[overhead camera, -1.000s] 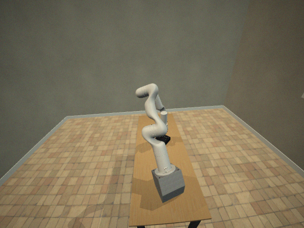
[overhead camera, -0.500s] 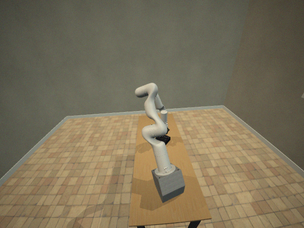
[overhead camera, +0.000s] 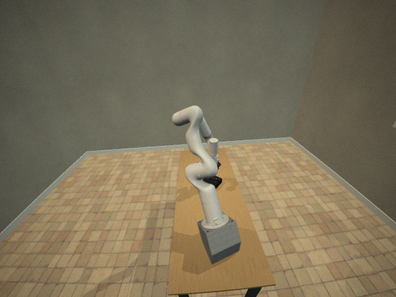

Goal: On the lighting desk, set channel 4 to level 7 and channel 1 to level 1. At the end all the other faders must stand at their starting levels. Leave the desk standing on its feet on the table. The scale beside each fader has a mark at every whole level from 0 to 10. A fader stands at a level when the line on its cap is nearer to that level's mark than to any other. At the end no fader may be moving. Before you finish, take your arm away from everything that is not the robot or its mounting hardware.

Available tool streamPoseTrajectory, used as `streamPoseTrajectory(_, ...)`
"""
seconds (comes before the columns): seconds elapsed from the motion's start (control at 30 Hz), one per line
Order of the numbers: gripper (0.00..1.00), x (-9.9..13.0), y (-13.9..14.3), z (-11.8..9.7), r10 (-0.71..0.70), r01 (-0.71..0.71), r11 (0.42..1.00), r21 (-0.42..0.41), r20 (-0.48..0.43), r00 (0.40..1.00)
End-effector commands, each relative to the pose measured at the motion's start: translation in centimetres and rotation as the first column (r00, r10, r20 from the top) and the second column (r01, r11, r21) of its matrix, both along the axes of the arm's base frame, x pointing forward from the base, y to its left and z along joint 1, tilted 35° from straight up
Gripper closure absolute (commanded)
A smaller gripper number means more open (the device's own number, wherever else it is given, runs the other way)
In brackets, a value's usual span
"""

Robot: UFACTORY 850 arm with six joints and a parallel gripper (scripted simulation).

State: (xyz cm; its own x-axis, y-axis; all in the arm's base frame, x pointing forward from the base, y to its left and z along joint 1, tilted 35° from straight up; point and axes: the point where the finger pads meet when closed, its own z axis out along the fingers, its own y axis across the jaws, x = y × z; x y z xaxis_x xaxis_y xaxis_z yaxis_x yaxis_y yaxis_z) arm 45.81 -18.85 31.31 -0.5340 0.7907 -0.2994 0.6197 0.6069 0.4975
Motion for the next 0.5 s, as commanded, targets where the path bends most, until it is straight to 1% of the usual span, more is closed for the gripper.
streamPoseTrajectory(0.0,0.0,-0.35,-0.04,0.59,0.0,0.0,1.0,0.002,-0.005,1.0)
streamPoseTrajectory(0.47,0.0,-0.45,-0.05,0.73,0.0,0.0,1.0,0.002,-0.005,1.0)
